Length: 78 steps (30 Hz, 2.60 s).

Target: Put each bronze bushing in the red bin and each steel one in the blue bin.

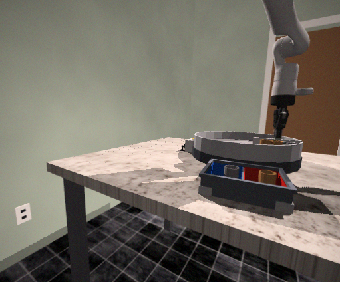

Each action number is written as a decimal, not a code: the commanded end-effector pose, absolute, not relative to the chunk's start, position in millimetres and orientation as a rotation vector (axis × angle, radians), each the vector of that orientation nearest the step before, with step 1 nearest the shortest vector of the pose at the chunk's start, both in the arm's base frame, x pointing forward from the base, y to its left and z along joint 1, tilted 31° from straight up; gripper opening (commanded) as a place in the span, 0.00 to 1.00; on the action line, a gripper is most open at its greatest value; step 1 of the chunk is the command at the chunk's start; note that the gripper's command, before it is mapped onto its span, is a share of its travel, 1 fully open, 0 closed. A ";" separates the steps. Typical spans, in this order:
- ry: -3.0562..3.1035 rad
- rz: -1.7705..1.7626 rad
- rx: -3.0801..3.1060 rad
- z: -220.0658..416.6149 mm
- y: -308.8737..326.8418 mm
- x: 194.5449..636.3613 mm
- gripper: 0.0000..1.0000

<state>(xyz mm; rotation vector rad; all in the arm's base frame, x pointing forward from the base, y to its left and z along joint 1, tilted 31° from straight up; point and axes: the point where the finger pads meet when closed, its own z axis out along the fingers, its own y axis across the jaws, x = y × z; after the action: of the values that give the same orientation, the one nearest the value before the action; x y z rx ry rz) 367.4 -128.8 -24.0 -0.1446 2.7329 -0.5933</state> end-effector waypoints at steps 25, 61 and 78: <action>2.738 -0.603 -0.142 -37.8 -138.3 370.2 0.18; 2.738 -0.603 -0.142 -49.3 -143.6 374.8 0.00; 2.739 -0.596 -0.146 -50.1 -141.4 375.4 0.00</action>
<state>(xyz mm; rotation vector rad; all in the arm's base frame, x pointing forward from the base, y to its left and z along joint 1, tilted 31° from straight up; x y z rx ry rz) 375.2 -141.5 -50.5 -0.1463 2.7396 -0.5962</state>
